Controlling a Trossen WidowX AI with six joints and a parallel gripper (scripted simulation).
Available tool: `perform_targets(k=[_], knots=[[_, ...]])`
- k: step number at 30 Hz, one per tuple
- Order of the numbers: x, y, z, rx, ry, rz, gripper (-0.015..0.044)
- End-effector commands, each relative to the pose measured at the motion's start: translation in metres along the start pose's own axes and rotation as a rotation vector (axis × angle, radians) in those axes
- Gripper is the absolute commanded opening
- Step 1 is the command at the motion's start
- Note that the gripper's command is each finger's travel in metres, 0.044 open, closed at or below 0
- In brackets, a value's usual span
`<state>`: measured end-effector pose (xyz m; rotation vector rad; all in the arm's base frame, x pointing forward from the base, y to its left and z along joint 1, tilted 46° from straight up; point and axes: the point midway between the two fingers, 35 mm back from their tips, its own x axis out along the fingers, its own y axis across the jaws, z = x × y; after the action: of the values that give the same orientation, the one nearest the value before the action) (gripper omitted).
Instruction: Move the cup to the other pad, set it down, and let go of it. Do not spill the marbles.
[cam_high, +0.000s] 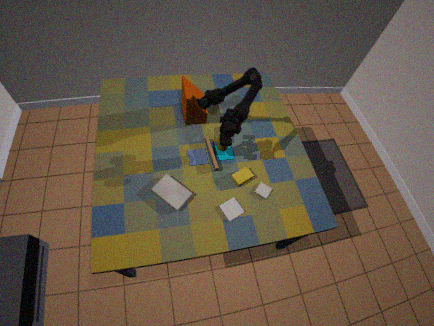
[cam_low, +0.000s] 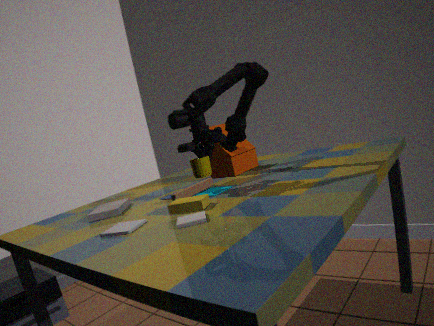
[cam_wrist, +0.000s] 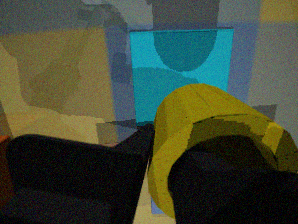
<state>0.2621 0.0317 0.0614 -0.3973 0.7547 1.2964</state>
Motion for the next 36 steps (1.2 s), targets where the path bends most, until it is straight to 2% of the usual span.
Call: perform_targets(k=[1,36], knots=[[-0.001,0.005,0.011,-0.002,-0.005,-0.002,0.0],[0.038,0.005,0.014,-0.002,-0.005,-0.002,0.0]])
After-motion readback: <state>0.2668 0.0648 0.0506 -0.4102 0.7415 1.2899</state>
